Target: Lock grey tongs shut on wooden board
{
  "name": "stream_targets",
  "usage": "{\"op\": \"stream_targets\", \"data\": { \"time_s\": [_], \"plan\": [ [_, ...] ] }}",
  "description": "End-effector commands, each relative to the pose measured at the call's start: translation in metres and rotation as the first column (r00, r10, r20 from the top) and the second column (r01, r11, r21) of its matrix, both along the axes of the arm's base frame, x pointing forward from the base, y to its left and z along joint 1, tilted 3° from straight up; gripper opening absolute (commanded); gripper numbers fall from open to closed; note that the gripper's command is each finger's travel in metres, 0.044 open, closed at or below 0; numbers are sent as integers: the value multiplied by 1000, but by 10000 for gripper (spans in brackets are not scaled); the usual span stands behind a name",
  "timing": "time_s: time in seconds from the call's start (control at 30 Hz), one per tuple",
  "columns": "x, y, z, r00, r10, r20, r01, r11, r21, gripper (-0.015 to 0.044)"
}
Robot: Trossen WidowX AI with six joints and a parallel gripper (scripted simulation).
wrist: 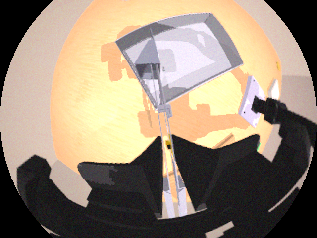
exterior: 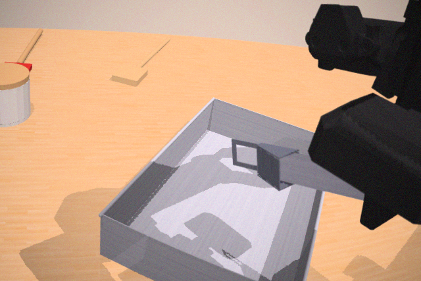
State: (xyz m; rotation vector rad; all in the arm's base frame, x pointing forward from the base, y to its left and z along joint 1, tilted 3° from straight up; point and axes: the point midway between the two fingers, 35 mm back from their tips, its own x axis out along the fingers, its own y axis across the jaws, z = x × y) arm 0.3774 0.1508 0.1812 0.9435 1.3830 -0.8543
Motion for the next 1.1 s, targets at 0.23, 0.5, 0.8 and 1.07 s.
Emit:
{"op": "stream_targets", "data": {
  "time_s": [0.23,0.5,0.8,1.07],
  "plan": [
    [-32,51,6,980,-197,-16,198,980,9,-150],
    [-56,83,7,944,-329,-32,330,944,8,-150],
    [-62,89,7,979,-201,-24,201,979,9,-150],
    [-72,100,8,993,114,-7,-114,993,7,-150]
  ]
}}
